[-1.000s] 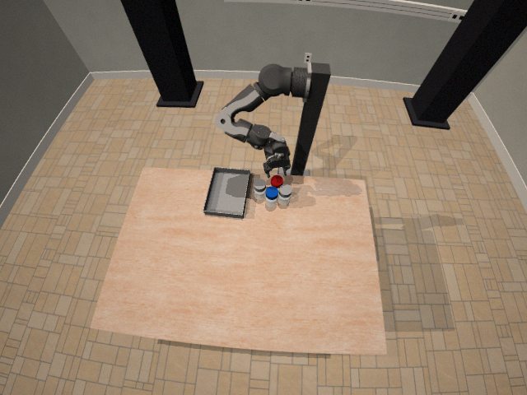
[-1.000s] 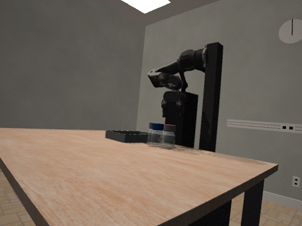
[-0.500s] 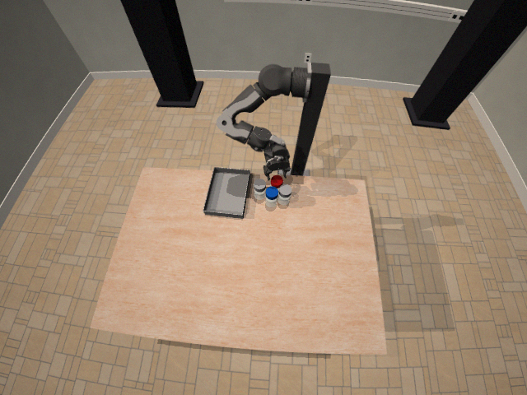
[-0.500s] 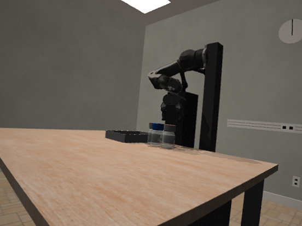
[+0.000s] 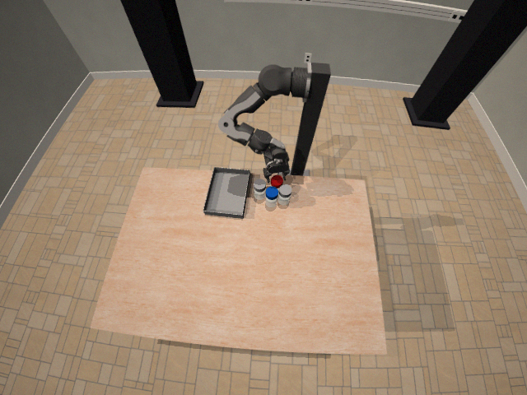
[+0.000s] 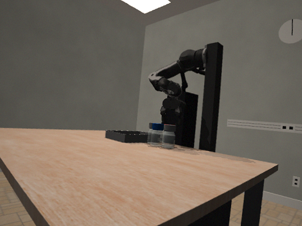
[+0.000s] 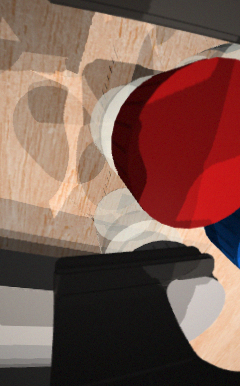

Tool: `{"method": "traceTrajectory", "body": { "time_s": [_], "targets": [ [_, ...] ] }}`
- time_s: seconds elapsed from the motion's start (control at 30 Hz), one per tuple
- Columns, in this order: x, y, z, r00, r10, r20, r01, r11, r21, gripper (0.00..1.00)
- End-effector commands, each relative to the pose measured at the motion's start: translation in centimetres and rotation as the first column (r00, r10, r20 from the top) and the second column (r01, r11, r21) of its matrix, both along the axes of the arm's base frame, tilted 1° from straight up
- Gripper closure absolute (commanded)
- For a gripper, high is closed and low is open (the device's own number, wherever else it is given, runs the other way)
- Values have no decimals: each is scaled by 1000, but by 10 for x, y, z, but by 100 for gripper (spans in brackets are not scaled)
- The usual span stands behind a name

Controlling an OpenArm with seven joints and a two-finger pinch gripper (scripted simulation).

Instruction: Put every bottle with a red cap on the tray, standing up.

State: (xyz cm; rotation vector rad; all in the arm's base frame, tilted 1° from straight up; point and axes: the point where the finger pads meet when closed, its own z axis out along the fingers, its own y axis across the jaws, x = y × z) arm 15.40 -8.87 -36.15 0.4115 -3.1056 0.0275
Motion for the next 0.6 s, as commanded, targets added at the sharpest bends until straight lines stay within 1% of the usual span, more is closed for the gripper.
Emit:
{"method": "traceTrajectory", "body": {
  "time_s": [0.0,0.1,0.33,0.57],
  "targets": [
    [1,2,-3,1000,9,5,-9,1000,14,58],
    [1,3,-10,1000,10,4,-10,1000,15,58],
    [1,3,-10,1000,10,4,-10,1000,15,58],
    [1,3,-14,1000,11,4,-11,1000,16,58]
  ]
}}
